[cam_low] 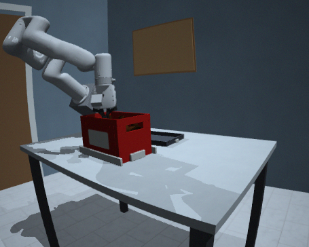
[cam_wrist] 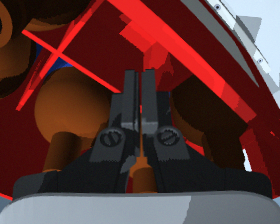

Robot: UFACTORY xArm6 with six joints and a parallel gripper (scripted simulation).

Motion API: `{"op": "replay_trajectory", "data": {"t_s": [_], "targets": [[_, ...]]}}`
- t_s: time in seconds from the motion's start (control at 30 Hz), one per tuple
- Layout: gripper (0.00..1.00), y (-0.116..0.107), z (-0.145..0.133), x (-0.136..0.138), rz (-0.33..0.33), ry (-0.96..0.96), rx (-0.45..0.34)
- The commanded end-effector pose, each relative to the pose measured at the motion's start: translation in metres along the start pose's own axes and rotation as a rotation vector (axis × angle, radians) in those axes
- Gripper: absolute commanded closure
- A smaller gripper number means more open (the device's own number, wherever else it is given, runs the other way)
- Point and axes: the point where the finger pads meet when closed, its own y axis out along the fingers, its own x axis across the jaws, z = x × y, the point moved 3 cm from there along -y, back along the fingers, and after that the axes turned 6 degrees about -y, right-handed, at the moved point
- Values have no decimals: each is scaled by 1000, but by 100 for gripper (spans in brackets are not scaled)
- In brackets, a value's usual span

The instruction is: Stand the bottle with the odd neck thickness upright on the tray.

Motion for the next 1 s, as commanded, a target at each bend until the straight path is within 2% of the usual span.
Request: {"op": "replay_trajectory", "data": {"t_s": [0.0, 0.17, 0.2, 0.97], "targets": [[100, -1, 1, 0, 2, 1, 1], [100, -1, 1, 0, 2, 1, 1], [35, -1, 1, 0, 2, 1, 1], [35, -1, 1, 0, 2, 1, 1]]}}
